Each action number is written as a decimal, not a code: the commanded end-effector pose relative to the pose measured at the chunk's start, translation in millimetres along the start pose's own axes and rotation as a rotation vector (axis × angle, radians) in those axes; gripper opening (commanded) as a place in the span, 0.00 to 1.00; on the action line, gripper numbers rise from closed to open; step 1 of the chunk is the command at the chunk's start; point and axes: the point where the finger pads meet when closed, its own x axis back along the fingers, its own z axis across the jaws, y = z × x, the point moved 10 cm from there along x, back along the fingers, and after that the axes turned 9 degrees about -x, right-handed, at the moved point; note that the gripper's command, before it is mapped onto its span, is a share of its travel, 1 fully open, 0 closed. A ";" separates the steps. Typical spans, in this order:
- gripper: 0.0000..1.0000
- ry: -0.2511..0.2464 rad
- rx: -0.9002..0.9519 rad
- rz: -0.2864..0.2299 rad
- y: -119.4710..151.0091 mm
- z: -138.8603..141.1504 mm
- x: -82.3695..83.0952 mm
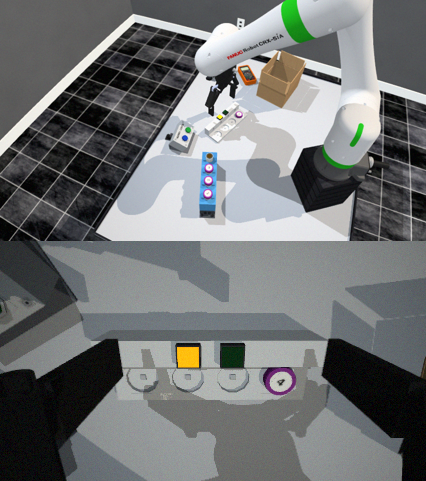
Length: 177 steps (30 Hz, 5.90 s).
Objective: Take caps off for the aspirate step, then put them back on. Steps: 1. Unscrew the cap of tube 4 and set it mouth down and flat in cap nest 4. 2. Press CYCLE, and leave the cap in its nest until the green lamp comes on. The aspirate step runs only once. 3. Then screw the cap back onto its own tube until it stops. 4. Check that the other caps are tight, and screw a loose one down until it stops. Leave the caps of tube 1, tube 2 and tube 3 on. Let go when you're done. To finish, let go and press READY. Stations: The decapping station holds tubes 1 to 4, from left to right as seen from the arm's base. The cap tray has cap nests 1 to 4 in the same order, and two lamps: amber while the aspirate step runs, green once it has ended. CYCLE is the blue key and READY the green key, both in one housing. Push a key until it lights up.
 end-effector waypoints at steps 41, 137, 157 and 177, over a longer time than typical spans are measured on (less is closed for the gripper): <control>1.00 0.000 0.000 0.002 -0.6 -0.1 0.8; 0.36 0.000 0.000 0.001 44.8 77.0 8.6; 0.36 0.000 0.000 0.001 44.2 76.9 -50.9; 0.36 0.000 0.000 0.001 44.6 77.0 -59.9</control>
